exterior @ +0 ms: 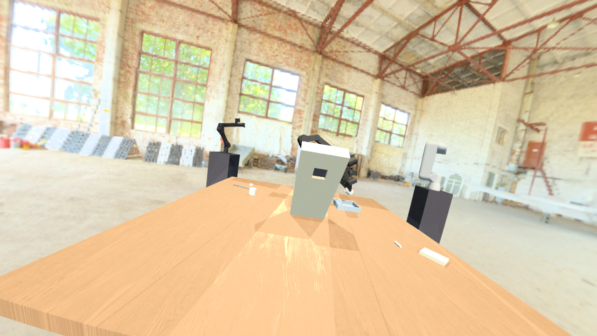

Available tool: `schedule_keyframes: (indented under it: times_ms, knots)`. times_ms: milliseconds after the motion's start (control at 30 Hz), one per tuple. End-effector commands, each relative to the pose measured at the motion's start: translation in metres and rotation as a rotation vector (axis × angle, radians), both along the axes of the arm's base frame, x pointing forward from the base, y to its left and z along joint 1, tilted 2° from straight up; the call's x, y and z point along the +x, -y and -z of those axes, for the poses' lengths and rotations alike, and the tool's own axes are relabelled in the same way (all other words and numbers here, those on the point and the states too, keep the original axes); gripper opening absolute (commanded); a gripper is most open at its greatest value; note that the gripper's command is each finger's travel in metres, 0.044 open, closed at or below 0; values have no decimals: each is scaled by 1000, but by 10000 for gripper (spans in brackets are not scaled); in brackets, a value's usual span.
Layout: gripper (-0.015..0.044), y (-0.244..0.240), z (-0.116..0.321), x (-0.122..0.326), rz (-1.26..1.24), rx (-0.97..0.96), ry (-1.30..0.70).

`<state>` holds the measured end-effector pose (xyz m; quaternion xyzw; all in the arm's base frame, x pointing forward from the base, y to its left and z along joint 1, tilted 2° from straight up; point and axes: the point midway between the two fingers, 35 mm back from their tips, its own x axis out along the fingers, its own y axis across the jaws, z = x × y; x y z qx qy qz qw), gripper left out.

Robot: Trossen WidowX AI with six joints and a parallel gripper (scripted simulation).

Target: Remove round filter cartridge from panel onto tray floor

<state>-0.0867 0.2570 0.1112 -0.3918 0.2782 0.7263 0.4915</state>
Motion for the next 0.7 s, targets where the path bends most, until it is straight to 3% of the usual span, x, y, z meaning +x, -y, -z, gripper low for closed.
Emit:
schedule_keyframes:
  times_ms: [0,567,667]
  knots:
    - [0,-2,7,-2,-2,9,0]
    - [0,-3,75,-4,-2,9,0]
    - [79,-2,73,-4,-8,-3,2]
